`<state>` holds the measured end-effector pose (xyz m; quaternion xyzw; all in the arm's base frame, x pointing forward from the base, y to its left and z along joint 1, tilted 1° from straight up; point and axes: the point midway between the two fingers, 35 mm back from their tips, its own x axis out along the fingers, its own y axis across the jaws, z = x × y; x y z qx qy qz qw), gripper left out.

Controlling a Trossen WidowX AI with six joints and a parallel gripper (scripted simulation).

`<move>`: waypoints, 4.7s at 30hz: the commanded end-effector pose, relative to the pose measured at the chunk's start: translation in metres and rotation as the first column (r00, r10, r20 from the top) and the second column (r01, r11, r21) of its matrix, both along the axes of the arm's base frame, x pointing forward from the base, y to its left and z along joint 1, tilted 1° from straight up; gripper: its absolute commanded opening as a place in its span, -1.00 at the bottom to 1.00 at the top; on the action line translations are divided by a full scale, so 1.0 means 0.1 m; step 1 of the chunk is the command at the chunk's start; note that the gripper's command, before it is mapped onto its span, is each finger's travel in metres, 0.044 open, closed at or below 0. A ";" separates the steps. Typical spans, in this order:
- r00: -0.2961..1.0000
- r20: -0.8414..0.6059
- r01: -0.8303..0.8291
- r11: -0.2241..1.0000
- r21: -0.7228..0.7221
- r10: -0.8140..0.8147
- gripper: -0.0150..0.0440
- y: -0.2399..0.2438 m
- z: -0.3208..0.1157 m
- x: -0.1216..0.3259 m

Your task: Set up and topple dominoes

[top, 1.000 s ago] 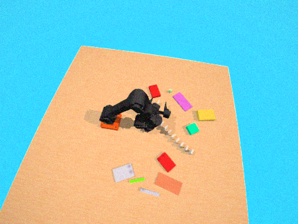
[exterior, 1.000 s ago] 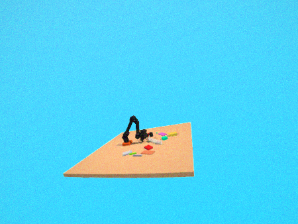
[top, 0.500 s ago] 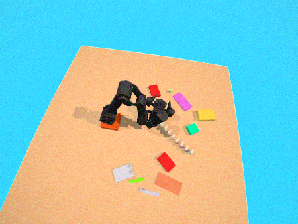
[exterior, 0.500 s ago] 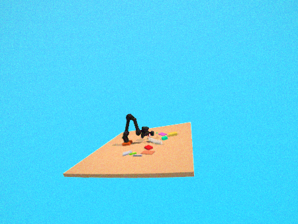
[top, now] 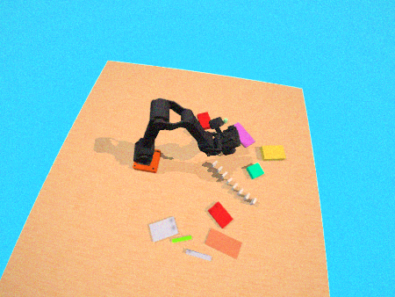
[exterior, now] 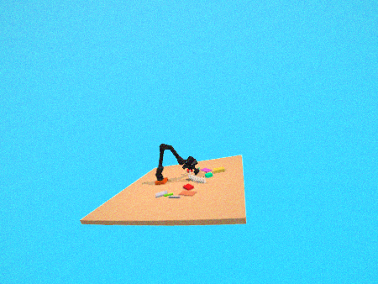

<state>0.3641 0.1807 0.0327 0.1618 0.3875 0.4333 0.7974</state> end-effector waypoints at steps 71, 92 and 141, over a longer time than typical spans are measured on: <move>0.635 -0.312 0.210 0.546 -0.811 -0.707 -0.07 -0.15 -0.06 -0.72; 0.635 -0.317 0.210 0.552 -0.807 -0.704 -0.13 -0.14 1.30 -0.74; 0.181 -0.313 0.464 0.362 -0.809 -0.932 -0.13 -1.36 0.02 -0.61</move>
